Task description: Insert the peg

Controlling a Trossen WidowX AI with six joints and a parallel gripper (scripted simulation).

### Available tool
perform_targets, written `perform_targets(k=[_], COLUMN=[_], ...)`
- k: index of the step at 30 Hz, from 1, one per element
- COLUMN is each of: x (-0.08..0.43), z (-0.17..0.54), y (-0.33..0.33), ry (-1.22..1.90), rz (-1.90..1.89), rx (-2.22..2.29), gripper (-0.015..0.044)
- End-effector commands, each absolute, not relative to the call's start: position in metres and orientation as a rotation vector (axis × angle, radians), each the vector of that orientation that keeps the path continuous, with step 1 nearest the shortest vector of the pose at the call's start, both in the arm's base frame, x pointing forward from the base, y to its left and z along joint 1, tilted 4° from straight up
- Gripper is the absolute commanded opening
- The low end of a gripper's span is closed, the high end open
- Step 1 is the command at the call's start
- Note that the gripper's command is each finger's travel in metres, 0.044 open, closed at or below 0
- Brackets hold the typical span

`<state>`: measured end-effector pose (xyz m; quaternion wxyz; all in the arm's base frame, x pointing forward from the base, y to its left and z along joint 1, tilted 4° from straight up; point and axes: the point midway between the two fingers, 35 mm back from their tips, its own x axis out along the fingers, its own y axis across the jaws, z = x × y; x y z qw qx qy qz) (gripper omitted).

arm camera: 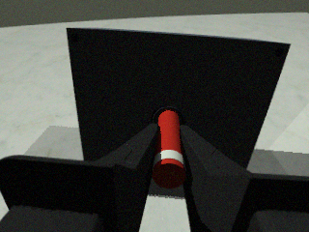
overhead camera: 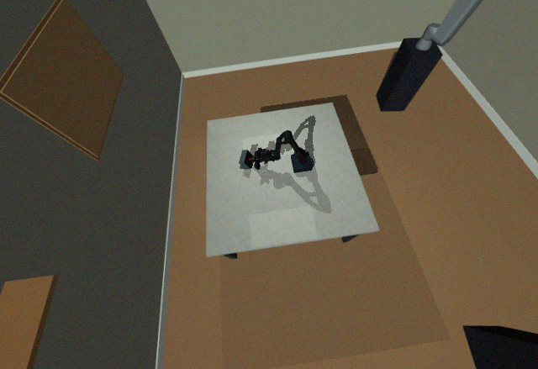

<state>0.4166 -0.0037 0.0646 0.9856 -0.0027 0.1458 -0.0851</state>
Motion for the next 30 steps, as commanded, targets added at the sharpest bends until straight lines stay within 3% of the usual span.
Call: perform_targets(k=[1, 17, 30], x=[0.416, 0.414, 0.401], z=[0.065, 0.066, 0.072], y=[-0.004, -0.003, 0.001], ry=[0.293, 0.293, 0.293], rz=[-0.171, -0.171, -0.17], rx=[-0.005, -0.005, -0.006], gripper=[0.0026, 0.044, 0.044])
